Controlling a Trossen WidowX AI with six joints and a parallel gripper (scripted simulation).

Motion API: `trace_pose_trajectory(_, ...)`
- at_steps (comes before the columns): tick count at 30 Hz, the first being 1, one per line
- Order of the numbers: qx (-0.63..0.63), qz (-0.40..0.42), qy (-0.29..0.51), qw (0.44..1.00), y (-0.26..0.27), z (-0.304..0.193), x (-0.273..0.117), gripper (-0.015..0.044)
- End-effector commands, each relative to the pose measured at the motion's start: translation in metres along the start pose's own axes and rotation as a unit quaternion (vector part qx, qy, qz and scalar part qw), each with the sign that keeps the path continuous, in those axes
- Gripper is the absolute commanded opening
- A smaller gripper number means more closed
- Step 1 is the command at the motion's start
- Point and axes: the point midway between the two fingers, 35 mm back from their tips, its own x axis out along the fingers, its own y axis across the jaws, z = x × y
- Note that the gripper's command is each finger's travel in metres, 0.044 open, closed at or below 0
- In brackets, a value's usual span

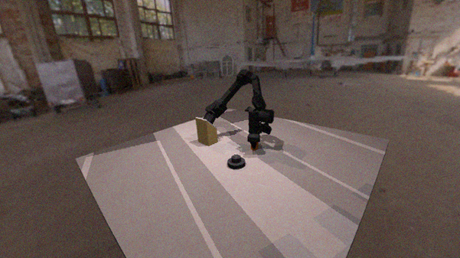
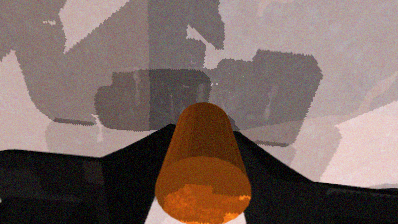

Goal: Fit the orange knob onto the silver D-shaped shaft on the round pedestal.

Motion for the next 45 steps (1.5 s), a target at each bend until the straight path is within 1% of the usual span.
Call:
trace_pose_trajectory(1, 0.002, -0.001, -0.001, 1.0, -0.002, 0.001, -0.007, 0.0006)
trace_pose_trajectory(2, 0.002, -0.001, 0.0, 1.0, -0.002, 0.002, -0.009, 0.0)
trace_pose_trajectory(45, 0.002, -0.002, 0.001, 1.0, -0.01, 0.003, -0.139, 0.0)
